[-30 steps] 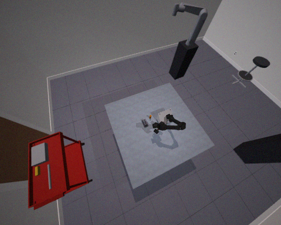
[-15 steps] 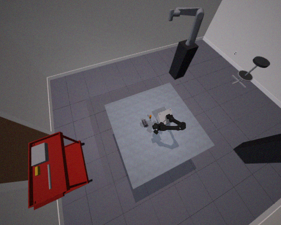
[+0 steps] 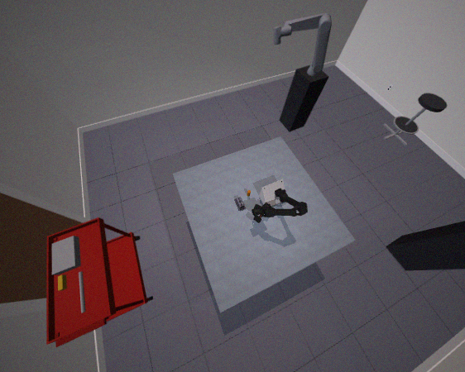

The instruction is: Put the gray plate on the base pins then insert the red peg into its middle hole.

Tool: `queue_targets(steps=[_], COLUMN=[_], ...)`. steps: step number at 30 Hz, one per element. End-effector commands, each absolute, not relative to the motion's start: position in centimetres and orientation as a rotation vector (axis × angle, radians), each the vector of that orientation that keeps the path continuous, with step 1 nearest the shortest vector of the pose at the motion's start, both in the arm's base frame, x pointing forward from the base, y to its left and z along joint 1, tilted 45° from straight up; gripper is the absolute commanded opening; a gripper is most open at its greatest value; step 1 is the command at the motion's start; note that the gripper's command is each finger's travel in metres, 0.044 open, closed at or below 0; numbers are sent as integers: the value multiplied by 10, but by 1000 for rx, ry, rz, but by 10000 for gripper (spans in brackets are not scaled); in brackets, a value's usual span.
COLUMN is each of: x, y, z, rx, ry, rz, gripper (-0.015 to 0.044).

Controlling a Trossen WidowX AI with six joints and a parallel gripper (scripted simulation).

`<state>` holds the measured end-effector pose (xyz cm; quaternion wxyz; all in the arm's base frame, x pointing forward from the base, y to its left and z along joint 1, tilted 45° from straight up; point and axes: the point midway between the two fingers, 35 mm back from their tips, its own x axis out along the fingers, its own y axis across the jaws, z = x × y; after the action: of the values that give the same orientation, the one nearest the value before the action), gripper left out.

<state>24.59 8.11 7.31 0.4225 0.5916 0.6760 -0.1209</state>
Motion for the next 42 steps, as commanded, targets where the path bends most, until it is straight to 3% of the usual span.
queue_targets(steps=[1,8,23,30,42], x=[245,245,245,245,247], y=[86,93,93,93,76], z=[69,63,63,63,77], rx=[1487,1489,1489,1489,1484], ry=[1697,1698,1698,1698,1693], rz=[-302,-300,-300,-300,-308], gripper=[440,440,46,0,0])
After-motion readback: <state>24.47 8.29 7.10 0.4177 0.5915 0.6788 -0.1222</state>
